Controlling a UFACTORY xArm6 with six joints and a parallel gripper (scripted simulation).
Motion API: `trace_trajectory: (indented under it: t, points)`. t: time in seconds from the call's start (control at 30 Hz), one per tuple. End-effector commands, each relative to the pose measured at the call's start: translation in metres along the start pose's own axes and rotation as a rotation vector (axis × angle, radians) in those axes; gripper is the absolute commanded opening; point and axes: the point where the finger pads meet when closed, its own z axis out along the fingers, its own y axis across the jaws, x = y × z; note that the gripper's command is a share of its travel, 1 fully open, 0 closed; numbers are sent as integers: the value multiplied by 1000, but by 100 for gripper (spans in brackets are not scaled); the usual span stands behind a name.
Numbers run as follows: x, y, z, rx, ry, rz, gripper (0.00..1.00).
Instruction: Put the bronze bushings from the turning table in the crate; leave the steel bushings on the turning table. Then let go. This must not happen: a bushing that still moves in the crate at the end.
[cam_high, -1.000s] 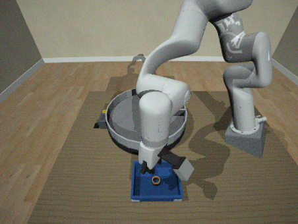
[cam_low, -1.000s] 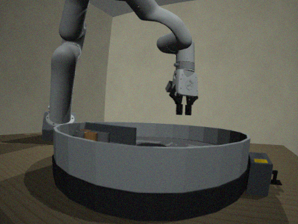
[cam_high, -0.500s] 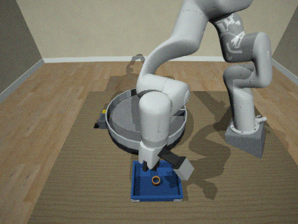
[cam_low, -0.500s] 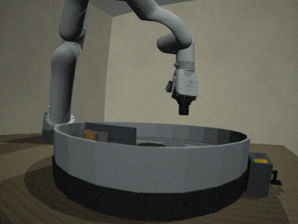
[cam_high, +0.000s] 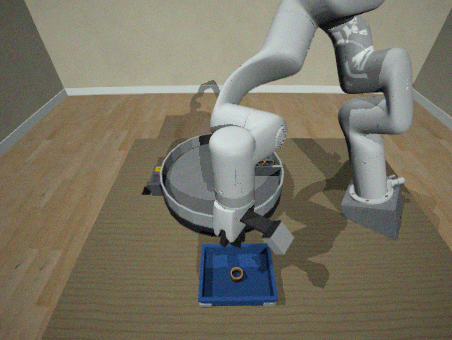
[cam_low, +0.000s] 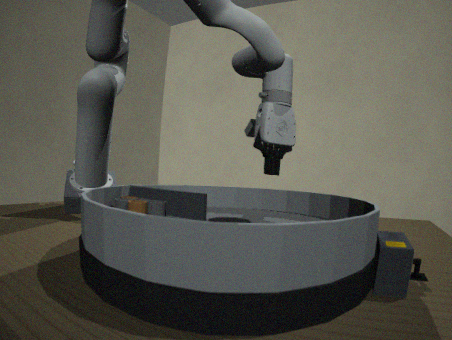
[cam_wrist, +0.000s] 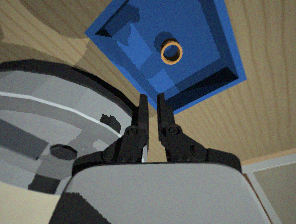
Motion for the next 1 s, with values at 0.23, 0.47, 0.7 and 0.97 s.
trace_trajectory:
  t: [0.23, 0.47, 0.7, 0.97]
  points:
    - [-19, -58, -3, 5, 105, -29, 10]
    - [-36, -113, -3, 17, 202, -55, 10]
    - [-50, -155, -4, 24, 277, -75, 10]
    - [-68, -214, -5, 35, 382, -105, 10]
